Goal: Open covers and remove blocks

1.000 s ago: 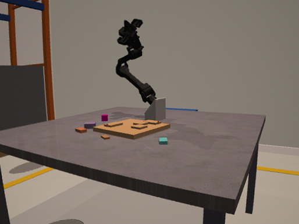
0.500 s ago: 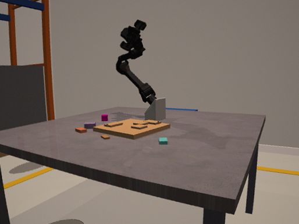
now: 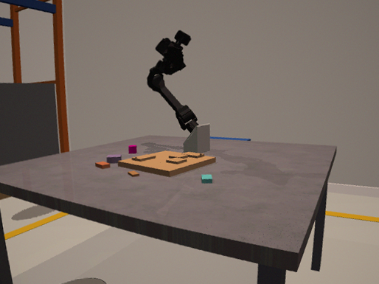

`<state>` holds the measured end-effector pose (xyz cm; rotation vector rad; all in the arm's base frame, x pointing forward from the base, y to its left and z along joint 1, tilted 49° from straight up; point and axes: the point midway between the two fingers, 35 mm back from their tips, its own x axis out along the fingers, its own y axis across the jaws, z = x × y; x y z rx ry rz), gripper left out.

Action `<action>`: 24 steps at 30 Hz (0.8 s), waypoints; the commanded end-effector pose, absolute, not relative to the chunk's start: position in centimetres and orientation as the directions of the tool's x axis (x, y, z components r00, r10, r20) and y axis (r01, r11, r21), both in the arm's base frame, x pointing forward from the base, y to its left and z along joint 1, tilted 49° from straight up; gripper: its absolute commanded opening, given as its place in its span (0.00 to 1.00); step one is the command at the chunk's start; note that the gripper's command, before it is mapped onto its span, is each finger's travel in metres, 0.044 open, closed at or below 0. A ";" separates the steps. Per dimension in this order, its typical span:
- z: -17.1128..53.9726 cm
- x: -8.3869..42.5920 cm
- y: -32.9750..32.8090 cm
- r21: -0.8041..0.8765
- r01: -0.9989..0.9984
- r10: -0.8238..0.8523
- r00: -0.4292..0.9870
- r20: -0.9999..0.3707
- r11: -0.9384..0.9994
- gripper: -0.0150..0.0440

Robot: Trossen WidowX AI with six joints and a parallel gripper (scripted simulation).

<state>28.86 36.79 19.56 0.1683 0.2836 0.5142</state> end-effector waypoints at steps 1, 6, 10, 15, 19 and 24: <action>17.5 29.9 36.3 0.205 -0.412 0.457 0.838 -0.297 0.888 0.25; 15.1 30.8 35.7 0.170 -0.364 0.402 0.834 -0.377 0.916 0.25; 13.2 31.5 35.0 0.138 -0.327 0.353 0.827 -0.438 0.935 0.25; 10.9 32.2 34.0 0.094 -0.279 0.287 0.811 -0.510 0.956 0.25; 9.1 32.7 33.1 0.055 -0.240 0.228 0.793 -0.565 0.969 0.25; 6.9 33.1 31.8 0.002 -0.191 0.150 0.765 -0.626 0.982 0.25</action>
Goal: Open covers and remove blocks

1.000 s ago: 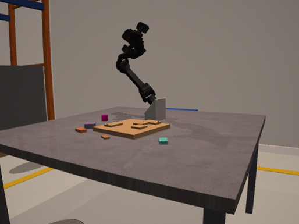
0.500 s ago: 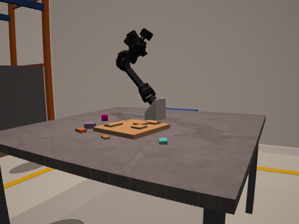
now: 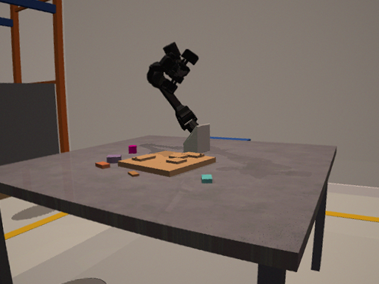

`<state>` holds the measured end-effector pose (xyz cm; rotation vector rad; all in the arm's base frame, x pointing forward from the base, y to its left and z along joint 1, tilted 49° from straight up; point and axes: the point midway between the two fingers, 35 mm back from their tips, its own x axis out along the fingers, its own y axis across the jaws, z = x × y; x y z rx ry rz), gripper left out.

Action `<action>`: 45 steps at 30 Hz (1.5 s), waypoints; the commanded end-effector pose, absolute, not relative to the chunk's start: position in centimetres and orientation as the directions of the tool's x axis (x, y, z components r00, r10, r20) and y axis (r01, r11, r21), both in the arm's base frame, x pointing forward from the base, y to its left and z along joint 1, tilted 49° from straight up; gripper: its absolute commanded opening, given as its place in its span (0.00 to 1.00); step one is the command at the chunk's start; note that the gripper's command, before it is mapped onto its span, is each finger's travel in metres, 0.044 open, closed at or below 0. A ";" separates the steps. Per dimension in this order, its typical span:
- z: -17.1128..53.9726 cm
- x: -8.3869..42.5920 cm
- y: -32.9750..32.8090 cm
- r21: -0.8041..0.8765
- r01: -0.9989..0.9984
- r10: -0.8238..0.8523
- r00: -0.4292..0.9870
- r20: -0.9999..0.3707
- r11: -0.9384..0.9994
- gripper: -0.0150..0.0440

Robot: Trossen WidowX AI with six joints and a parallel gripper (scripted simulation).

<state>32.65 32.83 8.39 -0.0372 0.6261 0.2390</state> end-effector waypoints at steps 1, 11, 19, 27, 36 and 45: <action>6.5 33.2 31.6 -0.009 -0.181 0.134 0.758 -0.638 0.983 0.25; 2.4 33.6 28.4 -0.133 -0.089 -0.038 0.676 -0.736 0.987 0.25; -0.5 33.6 25.5 -0.246 -0.024 -0.186 0.589 -0.787 0.969 0.25; -2.9 33.1 22.3 -0.369 0.029 -0.336 0.482 -0.809 0.929 0.25; -5.0 32.3 18.5 -0.514 0.061 -0.502 0.346 -0.793 0.855 0.25; -6.4 31.0 14.7 -0.655 0.068 -0.654 0.194 -0.732 0.753 0.25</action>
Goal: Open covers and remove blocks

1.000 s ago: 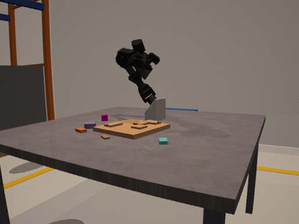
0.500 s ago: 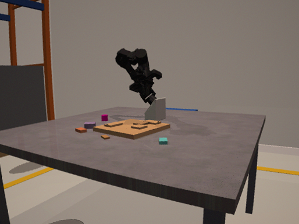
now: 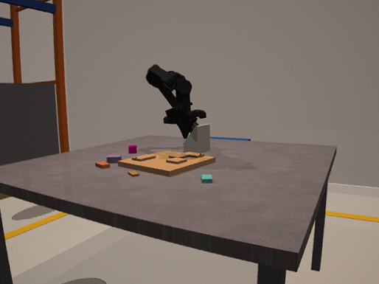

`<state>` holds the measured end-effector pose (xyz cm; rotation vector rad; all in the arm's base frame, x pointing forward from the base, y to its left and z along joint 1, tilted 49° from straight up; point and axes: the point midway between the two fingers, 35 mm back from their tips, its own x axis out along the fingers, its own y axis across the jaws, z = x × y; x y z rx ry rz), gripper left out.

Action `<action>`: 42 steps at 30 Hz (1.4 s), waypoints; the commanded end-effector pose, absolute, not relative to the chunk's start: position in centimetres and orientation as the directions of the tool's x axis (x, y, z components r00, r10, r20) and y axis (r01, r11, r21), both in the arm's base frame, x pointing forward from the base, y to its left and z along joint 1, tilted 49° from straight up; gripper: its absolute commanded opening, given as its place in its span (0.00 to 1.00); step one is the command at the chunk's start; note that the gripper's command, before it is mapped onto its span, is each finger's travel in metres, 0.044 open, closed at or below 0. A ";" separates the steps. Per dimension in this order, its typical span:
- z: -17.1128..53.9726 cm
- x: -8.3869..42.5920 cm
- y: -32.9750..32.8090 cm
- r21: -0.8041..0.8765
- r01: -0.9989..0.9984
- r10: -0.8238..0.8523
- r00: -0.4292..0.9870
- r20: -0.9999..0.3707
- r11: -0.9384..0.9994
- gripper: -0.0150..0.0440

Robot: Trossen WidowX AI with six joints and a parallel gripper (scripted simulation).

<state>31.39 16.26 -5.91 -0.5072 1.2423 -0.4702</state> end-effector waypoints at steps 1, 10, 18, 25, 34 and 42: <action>-6.5 30.8 14.2 -0.671 0.067 -0.670 0.175 -0.721 0.739 0.25; -6.8 30.1 12.3 -0.738 0.055 -0.740 0.094 -0.666 0.672 0.25; -6.8 30.1 12.3 -0.738 0.055 -0.740 0.094 -0.666 0.672 0.25; -6.8 30.1 12.3 -0.738 0.055 -0.740 0.094 -0.666 0.672 0.25; -6.8 30.1 12.3 -0.738 0.055 -0.740 0.094 -0.666 0.672 0.25; -7.3 30.2 11.8 -0.738 0.055 -0.739 0.094 -0.667 0.672 0.25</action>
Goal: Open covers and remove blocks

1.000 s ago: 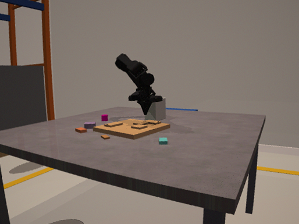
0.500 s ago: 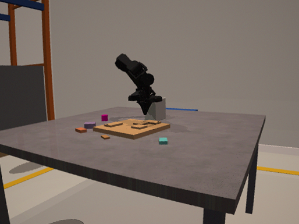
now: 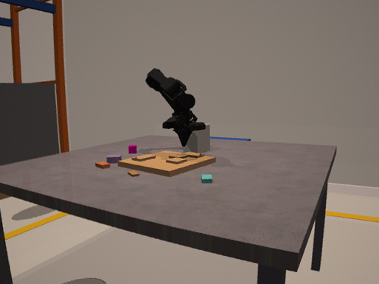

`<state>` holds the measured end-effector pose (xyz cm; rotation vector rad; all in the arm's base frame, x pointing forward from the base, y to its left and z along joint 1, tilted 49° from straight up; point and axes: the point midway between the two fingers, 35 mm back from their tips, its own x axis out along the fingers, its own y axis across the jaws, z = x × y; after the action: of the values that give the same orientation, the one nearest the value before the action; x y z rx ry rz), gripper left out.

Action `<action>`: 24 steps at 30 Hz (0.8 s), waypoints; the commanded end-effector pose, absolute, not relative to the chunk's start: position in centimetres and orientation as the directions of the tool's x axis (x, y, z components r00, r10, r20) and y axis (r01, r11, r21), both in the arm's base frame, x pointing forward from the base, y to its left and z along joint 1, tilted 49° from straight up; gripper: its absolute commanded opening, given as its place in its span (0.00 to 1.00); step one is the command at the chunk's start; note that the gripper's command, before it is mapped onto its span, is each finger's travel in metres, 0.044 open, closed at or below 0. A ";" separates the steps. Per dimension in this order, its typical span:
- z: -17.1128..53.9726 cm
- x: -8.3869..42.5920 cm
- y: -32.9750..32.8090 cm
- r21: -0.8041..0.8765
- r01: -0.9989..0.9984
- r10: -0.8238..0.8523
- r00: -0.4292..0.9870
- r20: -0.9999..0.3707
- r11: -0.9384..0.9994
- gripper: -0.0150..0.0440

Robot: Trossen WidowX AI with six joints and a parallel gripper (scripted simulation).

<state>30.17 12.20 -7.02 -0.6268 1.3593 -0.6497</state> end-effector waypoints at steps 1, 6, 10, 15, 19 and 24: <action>-7.4 30.2 11.7 -0.738 0.055 -0.739 0.094 -0.667 0.672 0.25; -7.7 30.3 11.4 -0.738 0.055 -0.739 0.094 -0.667 0.673 0.25; -8.0 30.3 11.1 -0.738 0.055 -0.739 0.094 -0.667 0.673 0.25; -8.3 30.4 10.7 -0.738 0.055 -0.739 0.094 -0.667 0.673 0.25; -8.6 30.5 10.4 -0.738 0.055 -0.739 0.094 -0.667 0.672 0.25; -8.9 30.5 10.0 -0.738 0.055 -0.740 0.094 -0.666 0.672 0.25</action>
<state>30.57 10.54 -8.58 -0.6245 1.3567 -0.6490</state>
